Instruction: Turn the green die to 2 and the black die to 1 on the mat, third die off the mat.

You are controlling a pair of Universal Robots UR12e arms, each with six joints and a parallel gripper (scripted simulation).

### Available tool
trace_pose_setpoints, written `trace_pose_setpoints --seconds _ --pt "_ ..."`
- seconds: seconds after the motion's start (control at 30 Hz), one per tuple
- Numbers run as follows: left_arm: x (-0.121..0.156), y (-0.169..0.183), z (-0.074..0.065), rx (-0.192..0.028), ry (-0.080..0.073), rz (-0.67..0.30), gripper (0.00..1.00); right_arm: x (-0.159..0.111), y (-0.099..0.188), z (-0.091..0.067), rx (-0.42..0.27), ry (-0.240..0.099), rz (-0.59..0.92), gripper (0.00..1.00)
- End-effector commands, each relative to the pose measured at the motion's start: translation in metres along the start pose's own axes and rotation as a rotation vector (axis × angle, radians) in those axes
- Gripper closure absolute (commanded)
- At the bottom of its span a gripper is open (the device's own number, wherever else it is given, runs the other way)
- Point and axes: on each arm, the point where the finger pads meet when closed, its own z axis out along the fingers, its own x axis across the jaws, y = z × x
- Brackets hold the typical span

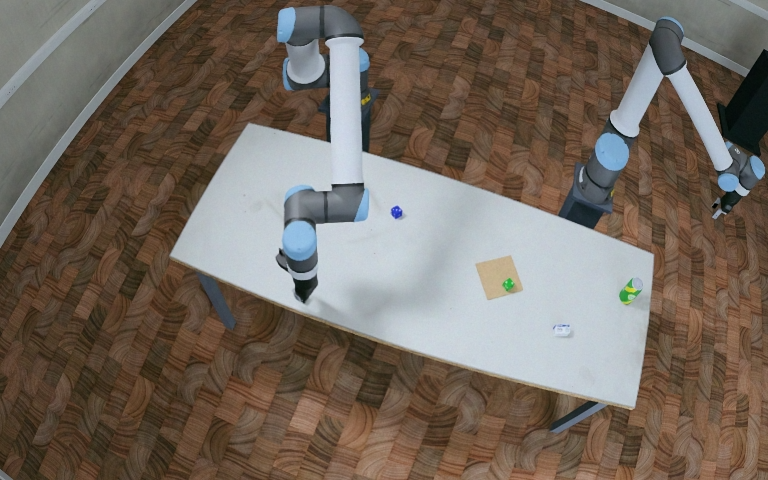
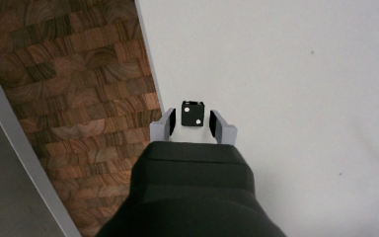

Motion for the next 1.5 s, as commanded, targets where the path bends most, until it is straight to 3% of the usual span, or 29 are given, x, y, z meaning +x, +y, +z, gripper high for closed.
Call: trace_pose_setpoints --seconds 0.0,0.57,1.4,1.43,1.47 --pt "0.002 -0.001 0.002 0.002 0.001 -0.002 0.00 0.001 -0.002 0.006 0.000 0.002 0.000 0.13" --pt "0.002 -0.001 0.002 0.002 0.001 -0.002 0.00 0.001 -0.002 0.034 0.000 0.002 0.000 0.13" --pt "0.002 -0.001 0.002 0.002 0.001 -0.002 0.00 0.001 -0.002 0.036 0.000 0.002 0.000 0.13" --pt "0.002 -0.001 0.002 0.002 0.001 -0.002 0.00 0.001 -0.002 0.036 0.000 0.002 0.000 0.43" --pt "0.002 -0.001 0.002 0.002 0.001 -0.002 0.00 0.001 -0.002 0.036 0.000 0.002 0.000 0.43"
